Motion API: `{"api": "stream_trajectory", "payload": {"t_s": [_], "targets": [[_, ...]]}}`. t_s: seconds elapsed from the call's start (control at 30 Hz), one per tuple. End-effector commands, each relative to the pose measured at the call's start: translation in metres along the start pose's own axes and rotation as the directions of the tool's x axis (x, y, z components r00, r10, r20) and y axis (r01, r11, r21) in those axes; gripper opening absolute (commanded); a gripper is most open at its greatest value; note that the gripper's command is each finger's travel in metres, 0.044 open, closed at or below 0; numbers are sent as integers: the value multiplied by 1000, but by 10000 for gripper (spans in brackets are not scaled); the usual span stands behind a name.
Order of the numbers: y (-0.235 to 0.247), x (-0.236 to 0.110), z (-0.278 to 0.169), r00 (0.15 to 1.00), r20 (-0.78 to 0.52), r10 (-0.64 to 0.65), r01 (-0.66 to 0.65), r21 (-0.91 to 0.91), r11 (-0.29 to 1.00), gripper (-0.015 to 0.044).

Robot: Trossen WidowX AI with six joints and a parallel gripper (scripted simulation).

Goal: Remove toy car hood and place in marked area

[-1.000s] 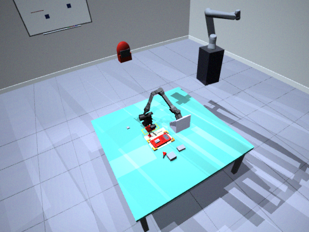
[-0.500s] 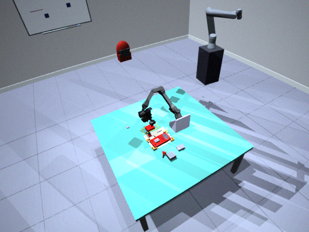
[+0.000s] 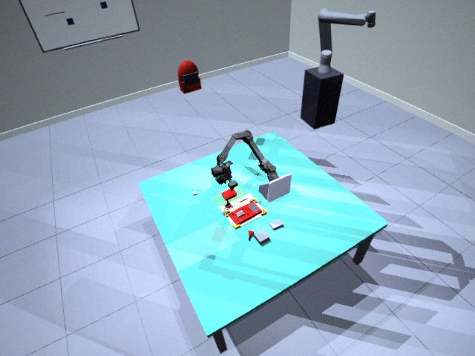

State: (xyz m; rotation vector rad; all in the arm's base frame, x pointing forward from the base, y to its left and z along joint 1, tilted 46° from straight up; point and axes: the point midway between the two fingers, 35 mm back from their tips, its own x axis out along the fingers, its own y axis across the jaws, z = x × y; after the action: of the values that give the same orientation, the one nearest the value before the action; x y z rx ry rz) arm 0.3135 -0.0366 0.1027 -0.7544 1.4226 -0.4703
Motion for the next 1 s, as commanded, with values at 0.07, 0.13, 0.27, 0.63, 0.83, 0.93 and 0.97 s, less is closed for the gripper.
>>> {"api": "stream_trajectory", "payload": {"t_s": [0.07,0.13,0.27,0.63,0.83,0.93,0.97], "targets": [[-1,-1,1,1000,3,-4,4,7,1000,440],[-1,-1,1,1000,3,-4,4,7,1000,440],[-1,-1,1,1000,3,-4,4,7,1000,440],[-1,-1,1,1000,3,-4,4,7,1000,440],[-1,-1,1,1000,3,-4,4,7,1000,440],[-1,-1,1,1000,3,-4,4,7,1000,440],[-1,-1,1,1000,3,-4,4,7,1000,440]]}}
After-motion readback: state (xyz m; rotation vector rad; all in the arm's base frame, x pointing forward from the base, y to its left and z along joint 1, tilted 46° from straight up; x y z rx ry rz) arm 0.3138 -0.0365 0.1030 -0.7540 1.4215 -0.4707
